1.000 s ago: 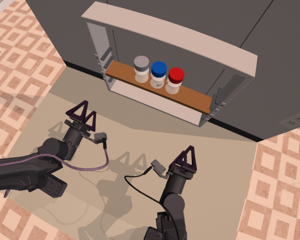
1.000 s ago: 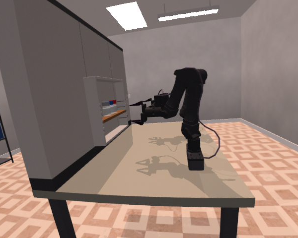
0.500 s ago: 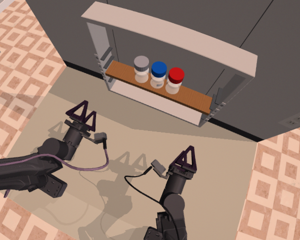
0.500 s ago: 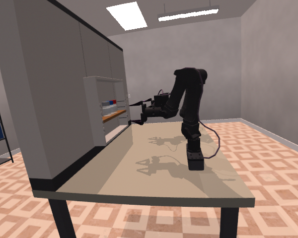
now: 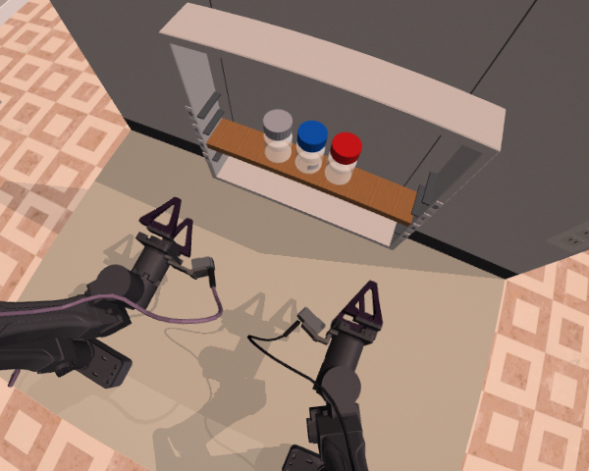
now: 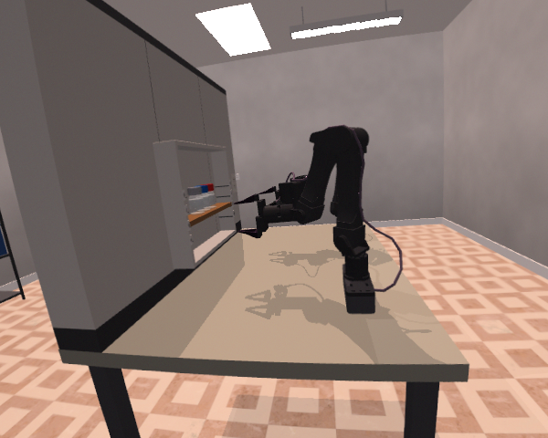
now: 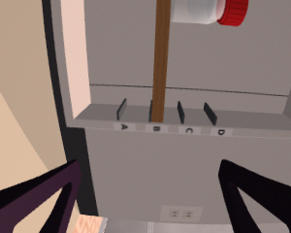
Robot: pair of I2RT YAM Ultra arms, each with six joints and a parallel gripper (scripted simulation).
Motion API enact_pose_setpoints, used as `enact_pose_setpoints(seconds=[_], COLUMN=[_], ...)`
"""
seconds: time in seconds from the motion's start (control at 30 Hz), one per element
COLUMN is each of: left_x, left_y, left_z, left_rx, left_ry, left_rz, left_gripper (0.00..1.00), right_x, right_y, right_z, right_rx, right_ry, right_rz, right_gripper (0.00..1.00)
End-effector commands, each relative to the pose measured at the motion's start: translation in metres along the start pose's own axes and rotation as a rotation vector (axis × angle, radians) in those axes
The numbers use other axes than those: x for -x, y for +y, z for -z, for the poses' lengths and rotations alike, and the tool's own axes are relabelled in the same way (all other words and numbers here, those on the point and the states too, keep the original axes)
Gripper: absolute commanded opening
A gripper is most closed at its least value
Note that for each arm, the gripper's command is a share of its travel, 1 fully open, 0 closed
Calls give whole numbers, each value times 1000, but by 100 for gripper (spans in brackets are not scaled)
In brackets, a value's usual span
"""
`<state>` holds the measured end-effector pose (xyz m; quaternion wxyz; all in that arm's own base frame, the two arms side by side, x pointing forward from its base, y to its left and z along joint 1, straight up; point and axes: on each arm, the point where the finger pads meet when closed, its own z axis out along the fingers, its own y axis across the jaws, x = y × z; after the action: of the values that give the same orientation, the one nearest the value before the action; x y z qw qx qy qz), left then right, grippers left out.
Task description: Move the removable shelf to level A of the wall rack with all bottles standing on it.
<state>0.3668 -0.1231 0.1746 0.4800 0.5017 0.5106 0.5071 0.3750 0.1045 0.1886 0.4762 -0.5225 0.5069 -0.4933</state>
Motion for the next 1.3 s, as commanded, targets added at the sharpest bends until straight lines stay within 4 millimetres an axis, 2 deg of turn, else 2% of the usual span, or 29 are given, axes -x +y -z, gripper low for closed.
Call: enact_pose_setpoints(seconds=[0.0,1.27], left_x=[4,5], left_y=[6,-20], left_z=[-10,-64], left_rx=[25,25], left_ry=[-11,-11], left_rz=[18,18], left_gripper=[100,100], right_x=[0,1], right_y=[-18,6], right_z=[-10,-65], right_rx=[-60,-60], right_ry=[-3,-3], right_rz=[-33,-33], right_gripper=[100,100])
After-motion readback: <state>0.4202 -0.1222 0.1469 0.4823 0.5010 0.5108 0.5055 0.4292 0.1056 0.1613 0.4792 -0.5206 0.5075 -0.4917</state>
